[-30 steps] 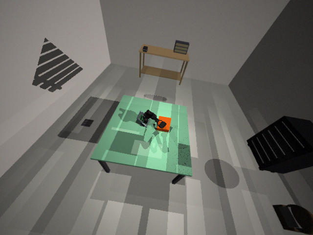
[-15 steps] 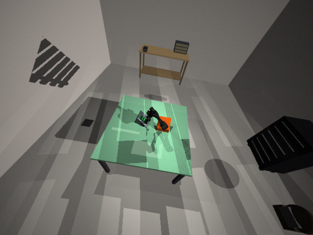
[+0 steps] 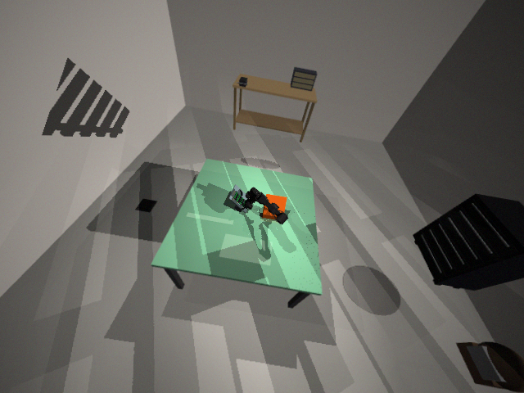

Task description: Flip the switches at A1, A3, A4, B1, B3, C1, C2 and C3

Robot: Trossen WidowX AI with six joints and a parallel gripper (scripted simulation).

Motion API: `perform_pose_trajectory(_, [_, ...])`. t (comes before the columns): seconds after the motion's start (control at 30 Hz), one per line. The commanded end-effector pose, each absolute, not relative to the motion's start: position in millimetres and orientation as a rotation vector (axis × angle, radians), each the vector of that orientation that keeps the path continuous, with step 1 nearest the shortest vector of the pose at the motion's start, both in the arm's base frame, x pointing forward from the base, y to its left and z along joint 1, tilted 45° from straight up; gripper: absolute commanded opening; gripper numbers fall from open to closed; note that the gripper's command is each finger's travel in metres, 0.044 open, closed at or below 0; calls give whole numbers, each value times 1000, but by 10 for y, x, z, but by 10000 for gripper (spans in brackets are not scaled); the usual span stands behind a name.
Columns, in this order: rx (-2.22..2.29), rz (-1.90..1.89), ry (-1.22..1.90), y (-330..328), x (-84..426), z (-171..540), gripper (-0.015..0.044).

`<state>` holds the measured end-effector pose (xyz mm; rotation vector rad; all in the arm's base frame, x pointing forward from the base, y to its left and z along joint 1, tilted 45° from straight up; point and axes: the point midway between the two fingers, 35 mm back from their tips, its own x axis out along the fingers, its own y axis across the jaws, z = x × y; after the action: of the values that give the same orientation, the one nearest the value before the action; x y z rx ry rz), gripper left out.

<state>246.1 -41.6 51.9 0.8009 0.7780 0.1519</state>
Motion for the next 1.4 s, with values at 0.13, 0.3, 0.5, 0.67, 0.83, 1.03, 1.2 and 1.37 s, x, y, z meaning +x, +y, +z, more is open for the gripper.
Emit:
perform_pose_trajectory(0.13, [817, 147, 779, -294, 2543, 388, 0])
perform_pose_trajectory(0.3, [817, 148, 778, -248, 2611, 333, 0])
perform_pose_trajectory(0.5, [817, 148, 778, -228, 2648, 302, 0])
perform_pose_trajectory(0.67, [817, 148, 778, -195, 2704, 256, 0])
perform_pose_trajectory(0.83, [817, 148, 778, -190, 2712, 249, 0])
perform_pose_trajectory(1.03, [817, 148, 778, -190, 2712, 249, 0])
perform_pose_trajectory(1.2, [817, 148, 778, -190, 2712, 249, 0])
perform_pose_trajectory(1.37, [817, 148, 778, -190, 2712, 249, 0])
